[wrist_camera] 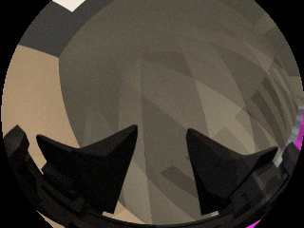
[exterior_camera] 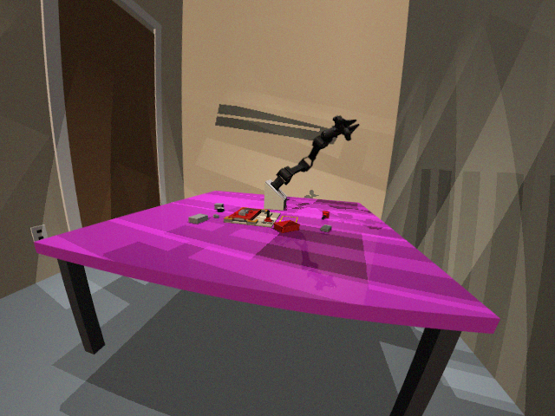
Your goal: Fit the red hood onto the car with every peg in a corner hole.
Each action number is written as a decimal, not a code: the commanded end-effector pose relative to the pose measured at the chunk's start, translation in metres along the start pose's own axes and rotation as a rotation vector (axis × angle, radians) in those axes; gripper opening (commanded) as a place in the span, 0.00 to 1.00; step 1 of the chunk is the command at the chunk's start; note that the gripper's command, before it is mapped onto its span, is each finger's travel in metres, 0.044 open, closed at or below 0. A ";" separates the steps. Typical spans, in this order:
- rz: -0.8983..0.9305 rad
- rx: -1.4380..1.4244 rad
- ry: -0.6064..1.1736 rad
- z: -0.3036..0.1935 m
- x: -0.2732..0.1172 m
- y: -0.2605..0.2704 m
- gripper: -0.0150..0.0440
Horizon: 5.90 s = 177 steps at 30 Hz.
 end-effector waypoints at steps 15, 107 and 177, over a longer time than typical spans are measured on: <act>-0.406 0.000 -0.290 0.121 0.000 -0.116 1.00; -2.118 0.906 0.156 0.123 -0.367 -0.506 1.00; -2.116 0.908 0.156 0.094 -0.384 -0.534 1.00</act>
Point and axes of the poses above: the point midway between the two fingers, 35 mm back from their tips, its own x axis out along the fingers, its own y axis across the jaws, z = x × y, the point moved 4 cm from there along -x, back along the fingers, and after that the axes turned 3 degrees about -x, right-handed, at the moved point
